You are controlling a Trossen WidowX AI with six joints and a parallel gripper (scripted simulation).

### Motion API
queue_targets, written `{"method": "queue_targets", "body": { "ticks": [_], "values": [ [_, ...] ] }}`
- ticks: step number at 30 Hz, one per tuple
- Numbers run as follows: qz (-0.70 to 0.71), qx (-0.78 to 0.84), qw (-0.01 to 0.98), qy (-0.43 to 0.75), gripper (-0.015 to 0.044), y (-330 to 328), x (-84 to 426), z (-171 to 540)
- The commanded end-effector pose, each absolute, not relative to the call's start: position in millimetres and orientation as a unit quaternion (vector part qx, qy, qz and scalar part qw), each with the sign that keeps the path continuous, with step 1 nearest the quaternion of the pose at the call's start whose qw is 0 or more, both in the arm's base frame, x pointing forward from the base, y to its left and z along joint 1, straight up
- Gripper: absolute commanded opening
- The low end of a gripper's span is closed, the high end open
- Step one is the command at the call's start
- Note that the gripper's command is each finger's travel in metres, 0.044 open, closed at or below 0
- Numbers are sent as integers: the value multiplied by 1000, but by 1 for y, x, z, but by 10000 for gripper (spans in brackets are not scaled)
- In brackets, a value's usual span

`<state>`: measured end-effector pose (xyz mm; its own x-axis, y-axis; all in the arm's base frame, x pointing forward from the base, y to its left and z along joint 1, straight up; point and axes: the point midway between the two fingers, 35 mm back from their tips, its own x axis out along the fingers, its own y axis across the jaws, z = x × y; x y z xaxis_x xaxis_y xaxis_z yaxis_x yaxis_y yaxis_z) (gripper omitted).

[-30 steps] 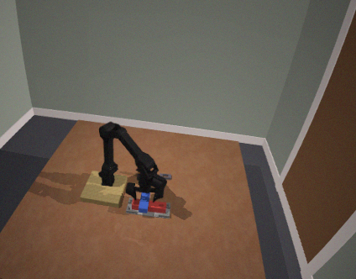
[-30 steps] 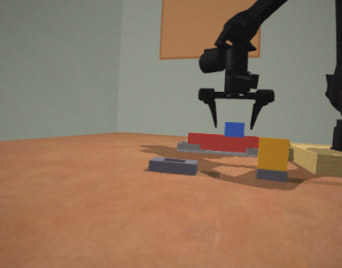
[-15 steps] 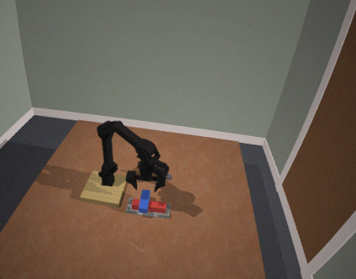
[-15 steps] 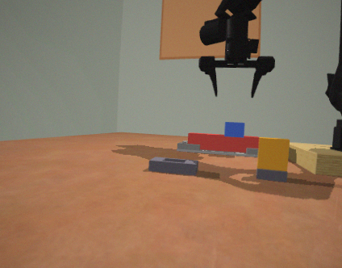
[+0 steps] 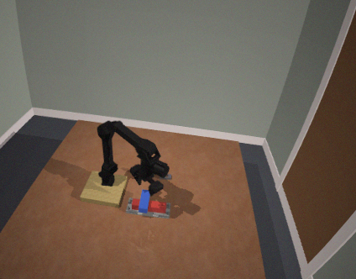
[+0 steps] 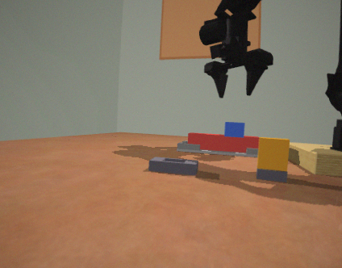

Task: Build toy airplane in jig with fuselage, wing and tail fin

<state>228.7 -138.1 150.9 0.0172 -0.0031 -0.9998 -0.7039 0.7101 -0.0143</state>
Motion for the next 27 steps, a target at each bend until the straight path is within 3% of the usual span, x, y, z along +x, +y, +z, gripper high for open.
{"method": "queue_targets", "body": {
  "ticks": [1, 22, 27],
  "values": [
    [-13, 8, 713, 701, 440, -139, 230, 149],
    [-61, 56, 711, 698, 440, -139, 230, 149],
    [-60, 58, 711, 698, 440, -94, 243, 150]
  ]
}}
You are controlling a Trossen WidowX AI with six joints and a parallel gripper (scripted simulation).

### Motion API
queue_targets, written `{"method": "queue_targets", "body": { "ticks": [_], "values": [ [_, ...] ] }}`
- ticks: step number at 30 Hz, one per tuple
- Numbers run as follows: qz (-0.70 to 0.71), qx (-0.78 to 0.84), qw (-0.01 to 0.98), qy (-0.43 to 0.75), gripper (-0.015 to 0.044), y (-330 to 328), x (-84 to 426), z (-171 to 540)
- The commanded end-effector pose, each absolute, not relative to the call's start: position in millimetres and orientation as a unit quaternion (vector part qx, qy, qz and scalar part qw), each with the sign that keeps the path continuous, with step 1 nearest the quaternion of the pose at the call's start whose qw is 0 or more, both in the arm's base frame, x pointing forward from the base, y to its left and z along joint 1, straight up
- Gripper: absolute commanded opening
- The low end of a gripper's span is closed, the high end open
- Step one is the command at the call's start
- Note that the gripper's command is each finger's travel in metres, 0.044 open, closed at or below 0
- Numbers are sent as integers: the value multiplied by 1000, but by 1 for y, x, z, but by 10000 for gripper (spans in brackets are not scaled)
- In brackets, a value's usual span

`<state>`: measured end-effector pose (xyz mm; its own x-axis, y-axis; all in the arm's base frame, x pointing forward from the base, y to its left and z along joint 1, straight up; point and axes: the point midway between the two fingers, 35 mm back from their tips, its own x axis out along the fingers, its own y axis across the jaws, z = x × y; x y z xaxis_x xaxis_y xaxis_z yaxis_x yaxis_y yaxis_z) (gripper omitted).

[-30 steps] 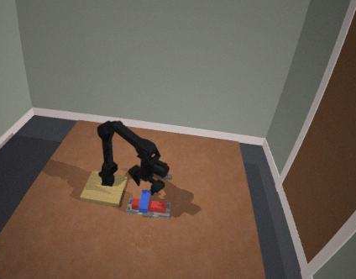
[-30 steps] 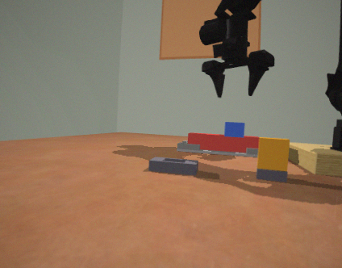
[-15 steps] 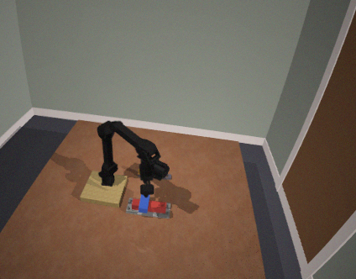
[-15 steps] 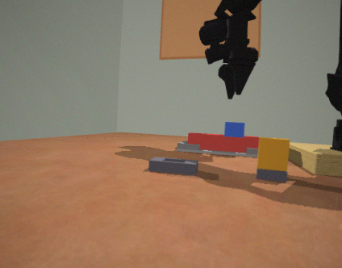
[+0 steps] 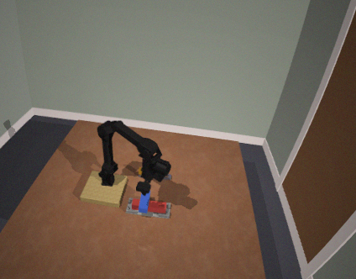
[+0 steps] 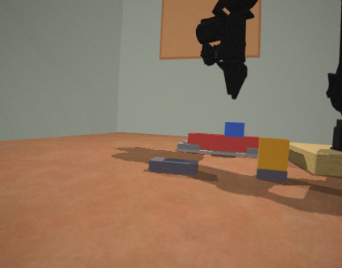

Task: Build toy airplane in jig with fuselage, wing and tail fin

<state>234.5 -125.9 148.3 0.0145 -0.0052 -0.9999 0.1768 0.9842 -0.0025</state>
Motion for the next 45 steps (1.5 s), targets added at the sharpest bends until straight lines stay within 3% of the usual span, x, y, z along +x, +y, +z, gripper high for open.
{"method": "queue_targets", "body": {
  "ticks": [1, 11, 20, 45],
  "values": [
    [-60, 58, 711, 698, 440, -81, 245, 150],
    [-46, 33, 717, 695, 440, 25, 238, 149],
    [-52, 62, 710, 699, 440, 110, 192, 149],
    [-53, 65, 709, 700, 440, 117, 188, 77]
  ]
}}
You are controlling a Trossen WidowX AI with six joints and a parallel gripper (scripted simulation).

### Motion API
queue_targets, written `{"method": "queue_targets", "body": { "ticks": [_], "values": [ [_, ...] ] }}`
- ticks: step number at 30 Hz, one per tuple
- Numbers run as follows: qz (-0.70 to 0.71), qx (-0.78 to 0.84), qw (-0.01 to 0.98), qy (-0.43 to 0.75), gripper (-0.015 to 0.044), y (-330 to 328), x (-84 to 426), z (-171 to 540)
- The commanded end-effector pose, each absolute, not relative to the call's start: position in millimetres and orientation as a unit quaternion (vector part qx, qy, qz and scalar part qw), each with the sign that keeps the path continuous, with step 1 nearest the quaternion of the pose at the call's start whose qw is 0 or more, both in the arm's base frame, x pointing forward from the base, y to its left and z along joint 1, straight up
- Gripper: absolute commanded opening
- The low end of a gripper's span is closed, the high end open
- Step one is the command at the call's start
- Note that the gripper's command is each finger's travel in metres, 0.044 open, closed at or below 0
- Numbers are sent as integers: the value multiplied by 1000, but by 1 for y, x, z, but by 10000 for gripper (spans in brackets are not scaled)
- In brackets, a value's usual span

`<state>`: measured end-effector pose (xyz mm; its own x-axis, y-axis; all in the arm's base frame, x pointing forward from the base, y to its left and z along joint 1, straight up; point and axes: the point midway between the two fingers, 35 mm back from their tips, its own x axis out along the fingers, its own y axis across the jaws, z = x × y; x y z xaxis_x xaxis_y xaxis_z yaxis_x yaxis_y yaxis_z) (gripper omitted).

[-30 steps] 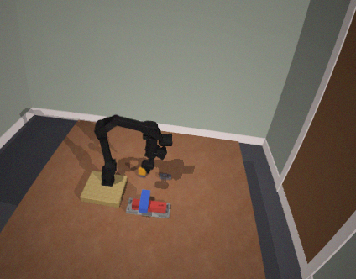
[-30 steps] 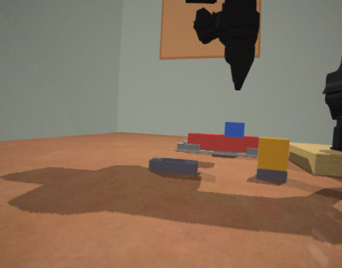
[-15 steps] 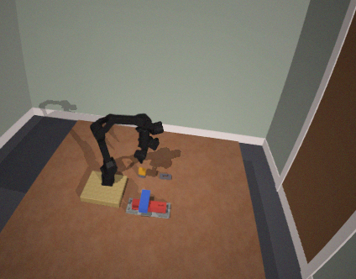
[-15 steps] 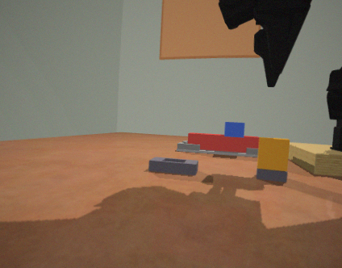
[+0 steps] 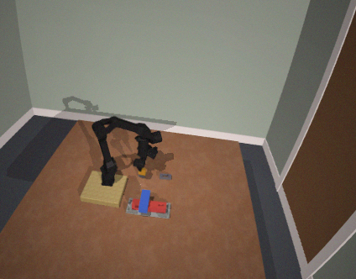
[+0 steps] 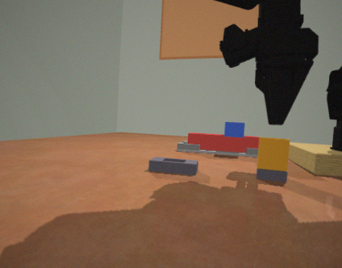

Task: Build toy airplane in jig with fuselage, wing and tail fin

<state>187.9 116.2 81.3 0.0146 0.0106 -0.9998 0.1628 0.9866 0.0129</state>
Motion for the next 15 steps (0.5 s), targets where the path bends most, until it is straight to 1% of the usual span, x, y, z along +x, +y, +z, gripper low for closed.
{"method": "queue_targets", "body": {
  "ticks": [1, 15],
  "values": [
    [-53, 65, 709, 700, 440, 117, 188, 76],
    [-53, 65, 709, 700, 440, 118, 189, 54]
  ]
}}
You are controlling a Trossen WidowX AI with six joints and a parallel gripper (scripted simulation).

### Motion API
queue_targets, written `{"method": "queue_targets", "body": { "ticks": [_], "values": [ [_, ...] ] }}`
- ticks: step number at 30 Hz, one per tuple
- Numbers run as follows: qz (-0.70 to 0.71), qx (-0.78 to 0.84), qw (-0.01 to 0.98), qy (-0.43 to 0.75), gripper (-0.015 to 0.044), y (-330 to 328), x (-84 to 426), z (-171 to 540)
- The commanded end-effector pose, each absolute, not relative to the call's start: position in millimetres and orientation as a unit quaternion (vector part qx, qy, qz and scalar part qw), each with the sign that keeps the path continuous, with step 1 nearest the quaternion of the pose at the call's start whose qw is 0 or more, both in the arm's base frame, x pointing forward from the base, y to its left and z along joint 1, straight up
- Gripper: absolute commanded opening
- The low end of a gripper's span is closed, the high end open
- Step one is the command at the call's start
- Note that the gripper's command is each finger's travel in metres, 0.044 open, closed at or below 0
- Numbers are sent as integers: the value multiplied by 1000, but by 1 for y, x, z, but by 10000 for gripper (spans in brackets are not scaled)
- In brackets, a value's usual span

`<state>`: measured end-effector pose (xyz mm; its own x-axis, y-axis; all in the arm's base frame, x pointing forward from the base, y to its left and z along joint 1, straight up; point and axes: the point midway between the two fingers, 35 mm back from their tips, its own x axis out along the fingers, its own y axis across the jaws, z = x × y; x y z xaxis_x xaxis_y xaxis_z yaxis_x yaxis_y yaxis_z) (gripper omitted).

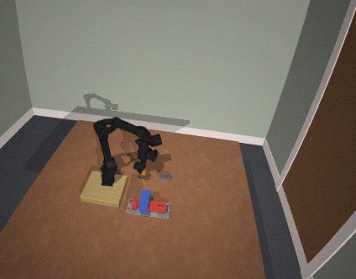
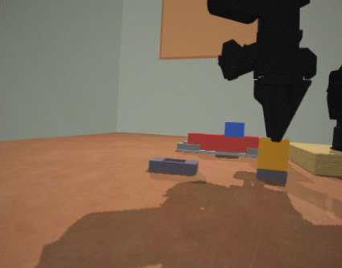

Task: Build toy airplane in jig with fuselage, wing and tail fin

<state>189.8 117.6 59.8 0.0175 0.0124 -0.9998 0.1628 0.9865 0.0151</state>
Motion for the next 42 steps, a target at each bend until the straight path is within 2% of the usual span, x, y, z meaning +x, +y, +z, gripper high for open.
{"method": "queue_targets", "body": {
  "ticks": [1, 20, 35, 42],
  "values": [
    [-53, 65, 709, 700, 440, 118, 189, 52],
    [-53, 65, 709, 700, 440, 118, 188, 24],
    [-53, 65, 709, 700, 46, 118, 188, 24],
    [-53, 65, 709, 700, 0, 118, 188, 24]
  ]
}}
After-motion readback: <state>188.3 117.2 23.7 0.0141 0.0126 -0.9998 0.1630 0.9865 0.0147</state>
